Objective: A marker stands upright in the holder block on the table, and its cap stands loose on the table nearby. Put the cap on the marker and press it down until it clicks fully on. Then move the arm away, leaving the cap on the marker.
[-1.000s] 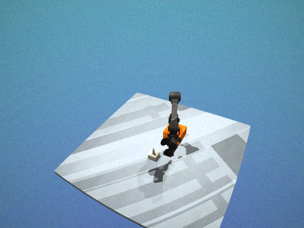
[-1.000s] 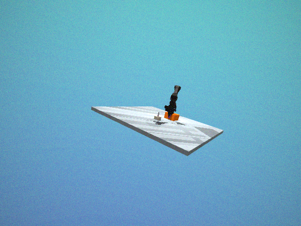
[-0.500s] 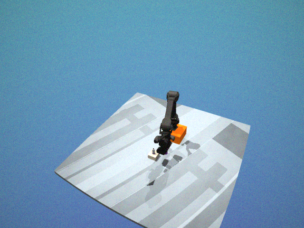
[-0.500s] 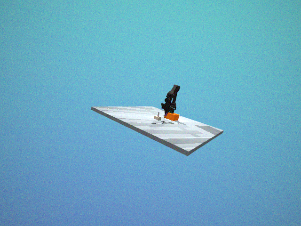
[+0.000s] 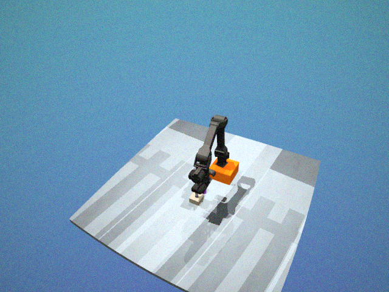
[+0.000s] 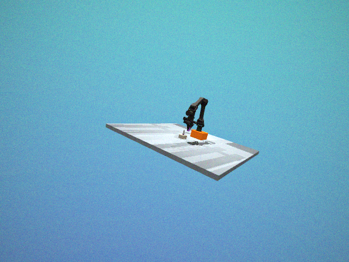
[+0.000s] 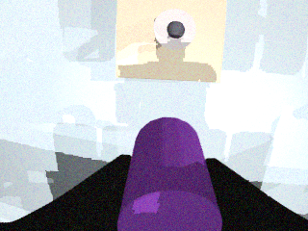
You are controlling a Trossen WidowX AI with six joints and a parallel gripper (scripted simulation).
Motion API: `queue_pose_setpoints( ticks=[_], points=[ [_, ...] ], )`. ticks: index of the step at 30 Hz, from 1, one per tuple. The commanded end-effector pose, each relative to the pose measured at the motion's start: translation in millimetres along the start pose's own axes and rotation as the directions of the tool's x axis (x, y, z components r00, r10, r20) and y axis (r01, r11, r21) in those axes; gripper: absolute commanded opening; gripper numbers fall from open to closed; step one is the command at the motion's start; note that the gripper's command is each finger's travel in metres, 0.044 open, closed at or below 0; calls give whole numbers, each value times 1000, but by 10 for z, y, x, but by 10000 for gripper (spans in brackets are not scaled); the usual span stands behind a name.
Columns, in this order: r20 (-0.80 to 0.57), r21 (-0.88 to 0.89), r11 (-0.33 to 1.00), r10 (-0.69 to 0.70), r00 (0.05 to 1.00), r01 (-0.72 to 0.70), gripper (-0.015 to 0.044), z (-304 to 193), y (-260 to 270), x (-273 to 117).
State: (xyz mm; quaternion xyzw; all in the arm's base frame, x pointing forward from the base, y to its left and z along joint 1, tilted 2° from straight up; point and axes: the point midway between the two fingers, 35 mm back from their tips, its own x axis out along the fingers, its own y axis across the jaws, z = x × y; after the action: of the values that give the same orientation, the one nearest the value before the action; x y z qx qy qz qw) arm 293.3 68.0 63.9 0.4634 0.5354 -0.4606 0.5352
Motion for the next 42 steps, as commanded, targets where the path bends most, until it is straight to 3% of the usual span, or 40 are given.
queue_pose_setpoints(
  ticks=[1,15,42],
  points=[
    [5,-3,1000,1,1000,-1,0,120,7,-43],
    [9,-1,1000,0,1000,0,0,502,-8,-176],
    [9,-1,1000,0,1000,0,0,507,4,184]
  ],
)
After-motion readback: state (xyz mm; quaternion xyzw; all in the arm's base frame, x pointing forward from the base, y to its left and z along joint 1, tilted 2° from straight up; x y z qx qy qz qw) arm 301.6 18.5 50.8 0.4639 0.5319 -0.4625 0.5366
